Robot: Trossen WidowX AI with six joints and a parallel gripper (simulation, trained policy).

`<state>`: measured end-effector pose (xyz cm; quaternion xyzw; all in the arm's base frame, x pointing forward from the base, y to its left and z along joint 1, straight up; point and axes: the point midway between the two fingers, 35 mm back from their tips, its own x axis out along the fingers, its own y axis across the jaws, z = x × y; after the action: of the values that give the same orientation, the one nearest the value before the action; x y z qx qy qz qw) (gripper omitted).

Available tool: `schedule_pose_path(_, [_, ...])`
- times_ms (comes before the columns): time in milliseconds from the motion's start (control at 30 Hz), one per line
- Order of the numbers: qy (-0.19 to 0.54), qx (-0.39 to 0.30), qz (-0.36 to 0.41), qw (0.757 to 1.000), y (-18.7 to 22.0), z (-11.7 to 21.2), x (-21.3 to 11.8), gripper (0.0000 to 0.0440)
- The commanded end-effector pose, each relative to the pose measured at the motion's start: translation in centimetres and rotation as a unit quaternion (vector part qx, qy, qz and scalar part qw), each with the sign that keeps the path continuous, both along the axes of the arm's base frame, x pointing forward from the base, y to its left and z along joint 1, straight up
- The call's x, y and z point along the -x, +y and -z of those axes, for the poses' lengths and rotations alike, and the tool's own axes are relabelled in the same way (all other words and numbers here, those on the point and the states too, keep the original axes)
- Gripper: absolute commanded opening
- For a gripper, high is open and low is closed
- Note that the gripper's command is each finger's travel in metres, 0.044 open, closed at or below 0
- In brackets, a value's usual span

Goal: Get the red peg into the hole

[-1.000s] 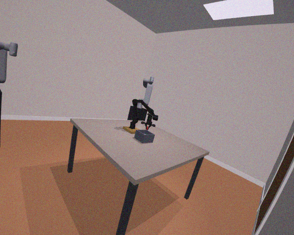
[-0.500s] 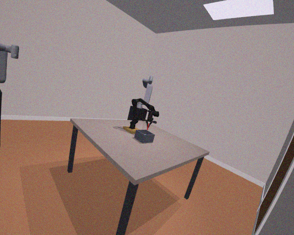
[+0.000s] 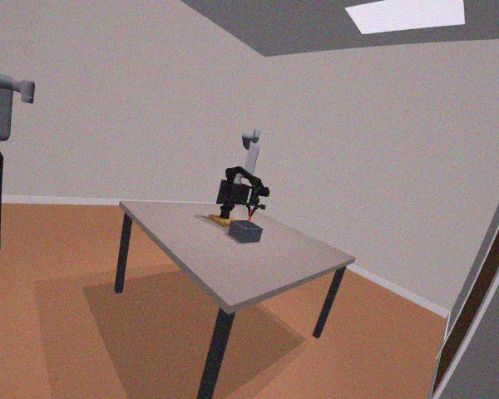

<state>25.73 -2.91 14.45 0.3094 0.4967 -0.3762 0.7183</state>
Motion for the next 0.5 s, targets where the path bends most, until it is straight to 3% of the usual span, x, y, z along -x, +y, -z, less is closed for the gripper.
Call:
schedule_pose_path(0, [-0.001, 0.004, 0.006, 1.000, -1.0, 0.0, -0.7, 0.0000])
schedule_pose_path(467, [-0.015, 0.005, 0.047, 0.999, -5.8, 1.0, -3.3, 0.0001])
